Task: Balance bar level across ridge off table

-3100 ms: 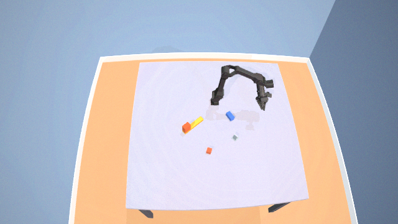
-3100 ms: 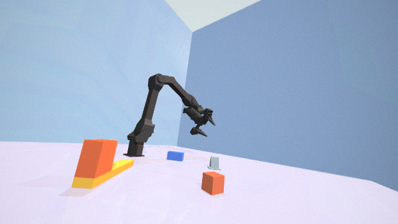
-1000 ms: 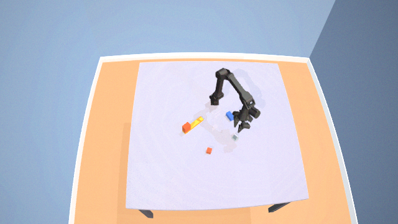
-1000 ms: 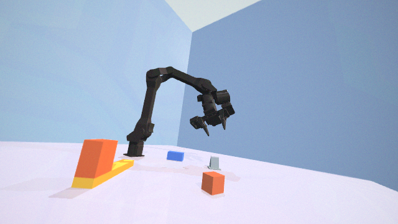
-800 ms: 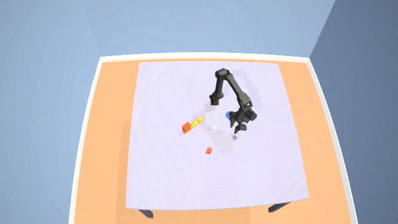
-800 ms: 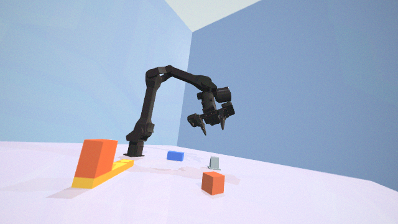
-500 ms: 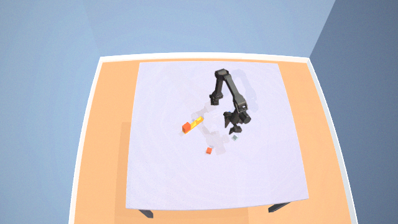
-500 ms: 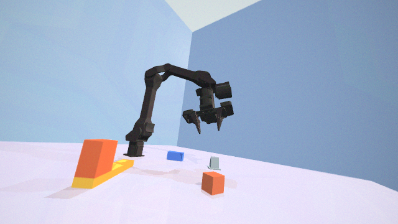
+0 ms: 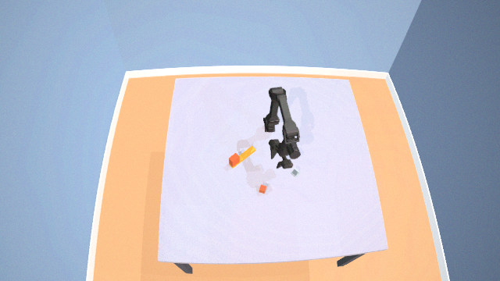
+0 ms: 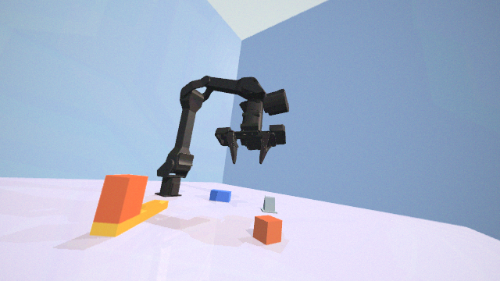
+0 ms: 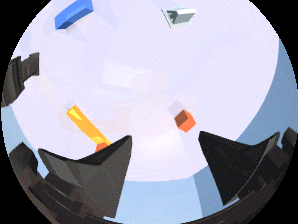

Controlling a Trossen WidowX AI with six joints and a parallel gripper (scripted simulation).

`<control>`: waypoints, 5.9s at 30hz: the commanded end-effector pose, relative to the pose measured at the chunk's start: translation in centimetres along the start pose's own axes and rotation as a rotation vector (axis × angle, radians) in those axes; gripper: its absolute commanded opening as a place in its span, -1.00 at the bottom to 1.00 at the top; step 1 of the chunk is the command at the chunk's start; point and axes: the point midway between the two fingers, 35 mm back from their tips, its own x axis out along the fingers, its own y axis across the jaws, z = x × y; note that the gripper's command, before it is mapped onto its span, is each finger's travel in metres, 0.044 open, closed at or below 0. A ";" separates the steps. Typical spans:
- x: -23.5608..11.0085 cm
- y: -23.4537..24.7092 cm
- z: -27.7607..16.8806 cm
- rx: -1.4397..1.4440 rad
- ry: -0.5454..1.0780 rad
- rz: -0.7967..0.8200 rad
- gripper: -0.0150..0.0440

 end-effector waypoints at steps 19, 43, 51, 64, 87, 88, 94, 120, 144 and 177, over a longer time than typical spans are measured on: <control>1.6 5.2 -6.6 -0.126 -0.136 0.102 0.58; 2.2 12.1 -11.4 -0.280 -0.316 0.098 0.58; 2.1 14.4 -12.5 -0.324 -0.367 0.068 0.58; 3.5 16.0 -12.8 -0.353 -0.397 0.041 0.58; 11.9 17.2 -9.1 -0.353 -0.397 0.041 0.58; 12.0 17.2 -9.1 -0.353 -0.397 0.041 0.58; 12.8 17.3 -8.8 -0.353 -0.397 0.041 0.58; 14.2 17.4 -8.2 -0.353 -0.397 0.041 0.58; 12.8 17.2 -9.0 -0.351 -0.395 0.045 -0.49; 5.6 16.4 -11.6 -0.353 -0.397 0.041 -0.49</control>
